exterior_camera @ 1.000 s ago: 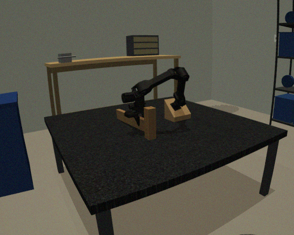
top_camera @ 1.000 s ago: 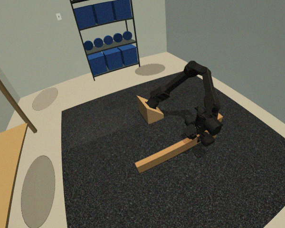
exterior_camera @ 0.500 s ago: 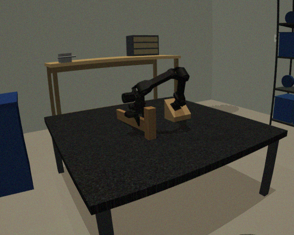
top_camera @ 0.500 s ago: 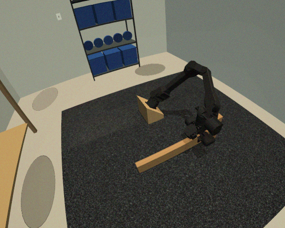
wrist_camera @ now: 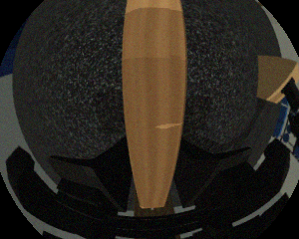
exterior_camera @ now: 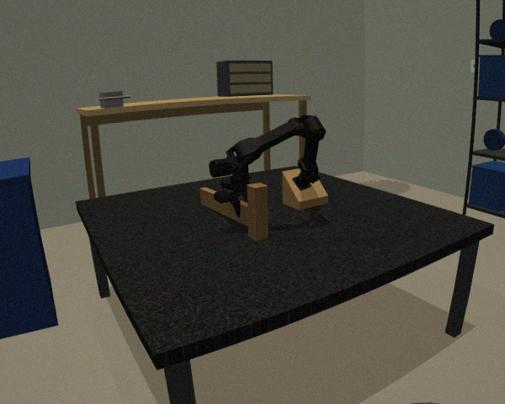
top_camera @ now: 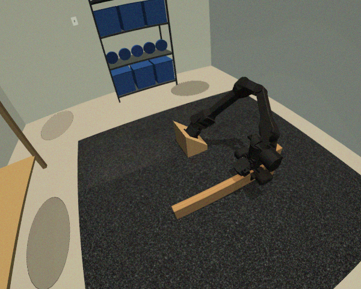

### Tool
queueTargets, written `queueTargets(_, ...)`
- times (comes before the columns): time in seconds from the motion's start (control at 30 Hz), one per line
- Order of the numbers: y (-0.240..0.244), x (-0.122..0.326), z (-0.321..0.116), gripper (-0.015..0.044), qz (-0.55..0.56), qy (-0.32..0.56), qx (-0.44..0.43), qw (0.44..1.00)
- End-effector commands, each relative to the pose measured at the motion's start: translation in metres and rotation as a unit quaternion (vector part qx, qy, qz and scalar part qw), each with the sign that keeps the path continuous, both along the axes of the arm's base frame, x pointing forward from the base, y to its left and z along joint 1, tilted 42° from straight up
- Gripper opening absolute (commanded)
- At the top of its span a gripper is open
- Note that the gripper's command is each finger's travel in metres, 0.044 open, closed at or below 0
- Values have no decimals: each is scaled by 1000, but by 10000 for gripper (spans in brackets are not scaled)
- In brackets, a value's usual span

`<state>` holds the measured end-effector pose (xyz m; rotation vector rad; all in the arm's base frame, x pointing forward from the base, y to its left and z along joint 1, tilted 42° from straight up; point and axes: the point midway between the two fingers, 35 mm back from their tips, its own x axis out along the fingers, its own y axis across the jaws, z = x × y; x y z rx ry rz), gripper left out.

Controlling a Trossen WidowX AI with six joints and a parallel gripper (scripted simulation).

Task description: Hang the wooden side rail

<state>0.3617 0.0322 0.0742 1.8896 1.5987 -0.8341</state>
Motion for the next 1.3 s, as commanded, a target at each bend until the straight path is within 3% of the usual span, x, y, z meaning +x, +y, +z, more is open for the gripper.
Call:
queueTargets(0.0, -3, 2, 6, 0, -5, -7, -2, 1000)
queueTargets(1.27, 0, 2, 9, 0, -5, -7, -2, 1000)
